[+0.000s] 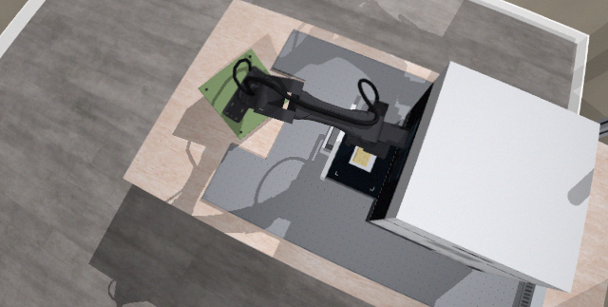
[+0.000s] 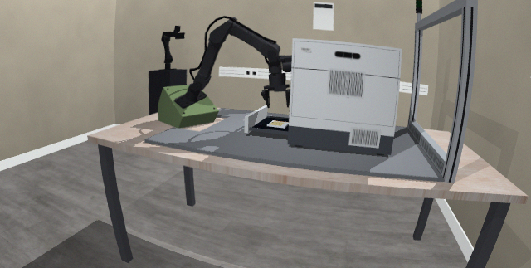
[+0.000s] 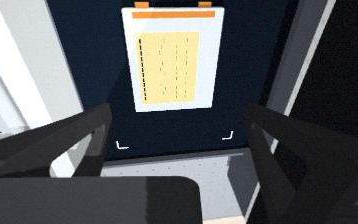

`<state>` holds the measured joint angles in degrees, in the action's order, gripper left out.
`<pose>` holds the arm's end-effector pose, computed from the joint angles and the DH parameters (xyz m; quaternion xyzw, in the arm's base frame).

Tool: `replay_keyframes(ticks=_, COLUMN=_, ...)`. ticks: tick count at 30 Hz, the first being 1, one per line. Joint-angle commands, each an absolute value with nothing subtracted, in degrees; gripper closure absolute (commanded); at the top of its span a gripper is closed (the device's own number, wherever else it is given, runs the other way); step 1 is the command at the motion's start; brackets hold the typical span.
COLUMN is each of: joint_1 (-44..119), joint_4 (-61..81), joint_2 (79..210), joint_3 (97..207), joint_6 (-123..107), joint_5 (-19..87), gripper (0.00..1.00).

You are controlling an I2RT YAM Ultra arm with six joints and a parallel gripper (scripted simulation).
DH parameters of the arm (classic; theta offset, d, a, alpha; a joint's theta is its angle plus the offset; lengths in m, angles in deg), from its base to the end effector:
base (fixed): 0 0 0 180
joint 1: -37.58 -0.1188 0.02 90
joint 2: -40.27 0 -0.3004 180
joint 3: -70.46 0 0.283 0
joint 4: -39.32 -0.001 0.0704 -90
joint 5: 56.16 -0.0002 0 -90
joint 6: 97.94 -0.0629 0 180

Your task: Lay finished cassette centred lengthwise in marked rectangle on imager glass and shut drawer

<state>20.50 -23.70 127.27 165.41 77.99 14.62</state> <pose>0.3487 0.0865 0.3514 -0.7049 0.6246 -0.2986 0.1541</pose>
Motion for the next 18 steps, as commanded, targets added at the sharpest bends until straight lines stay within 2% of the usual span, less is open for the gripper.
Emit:
replay_keyframes(ticks=1, joint_1=19.6, joint_4=-24.35, joint_2=125.77, joint_3=167.34, joint_6=77.52, joint_5=14.48, gripper=0.09)
replay_keyframes(ticks=14, joint_1=19.6, joint_4=-24.35, joint_2=125.77, joint_3=167.34, joint_6=77.52, joint_5=14.48, gripper=0.09)
replay_keyframes(ticks=15, joint_1=20.86, joint_4=-21.33, joint_2=123.99, joint_3=161.53, joint_6=78.33, joint_5=15.12, gripper=0.0)
replay_keyframes(ticks=18, joint_1=19.84, joint_4=-21.32, joint_2=123.06, joint_3=160.63, joint_6=77.81, joint_5=14.73, gripper=0.0)
